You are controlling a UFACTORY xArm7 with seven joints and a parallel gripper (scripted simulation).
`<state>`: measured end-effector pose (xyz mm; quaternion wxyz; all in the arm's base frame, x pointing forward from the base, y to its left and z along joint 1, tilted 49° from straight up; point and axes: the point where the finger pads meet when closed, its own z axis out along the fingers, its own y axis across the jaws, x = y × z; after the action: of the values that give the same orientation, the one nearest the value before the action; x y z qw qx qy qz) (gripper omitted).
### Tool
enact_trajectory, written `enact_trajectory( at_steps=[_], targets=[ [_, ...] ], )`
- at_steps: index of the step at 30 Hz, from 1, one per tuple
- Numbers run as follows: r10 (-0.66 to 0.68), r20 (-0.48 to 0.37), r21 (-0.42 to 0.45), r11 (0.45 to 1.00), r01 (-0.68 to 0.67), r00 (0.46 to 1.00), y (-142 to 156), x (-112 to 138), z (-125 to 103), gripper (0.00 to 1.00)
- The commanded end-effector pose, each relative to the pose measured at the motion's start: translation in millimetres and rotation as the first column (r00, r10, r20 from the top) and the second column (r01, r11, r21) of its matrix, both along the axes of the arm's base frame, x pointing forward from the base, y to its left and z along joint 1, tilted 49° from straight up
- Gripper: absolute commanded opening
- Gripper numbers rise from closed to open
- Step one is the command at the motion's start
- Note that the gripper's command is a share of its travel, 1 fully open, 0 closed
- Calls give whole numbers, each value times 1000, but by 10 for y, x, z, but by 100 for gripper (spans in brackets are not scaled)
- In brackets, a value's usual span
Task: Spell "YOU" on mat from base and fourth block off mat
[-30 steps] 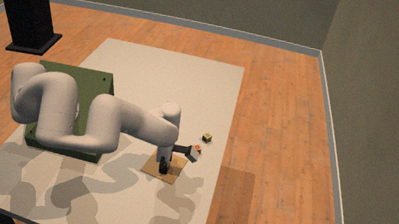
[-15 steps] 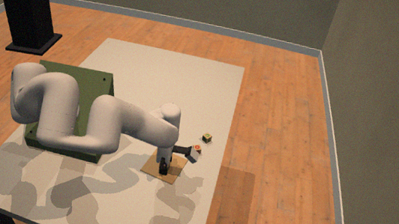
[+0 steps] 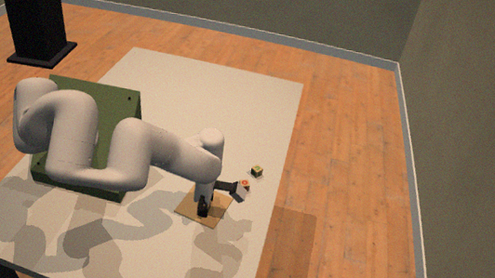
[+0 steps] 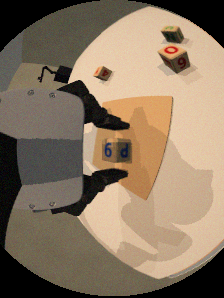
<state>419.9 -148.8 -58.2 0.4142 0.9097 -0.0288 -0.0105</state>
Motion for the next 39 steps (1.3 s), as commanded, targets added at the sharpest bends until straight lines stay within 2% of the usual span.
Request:
enact_trajectory(
  at_steps=[1, 11, 12, 28, 29, 39],
  targets=[
    [3, 2, 2, 1000, -3, 1000, 20, 15, 4, 69],
    [3, 2, 2, 1000, -3, 1000, 20, 15, 4, 69],
    [3, 2, 2, 1000, -3, 1000, 20, 15, 4, 47],
    [3, 2, 2, 1000, -3, 1000, 20, 15, 4, 47],
    [3, 2, 2, 1000, -3, 1000, 20, 15, 4, 27],
    [3, 2, 2, 1000, -3, 1000, 20, 15, 4, 27]
  ],
)
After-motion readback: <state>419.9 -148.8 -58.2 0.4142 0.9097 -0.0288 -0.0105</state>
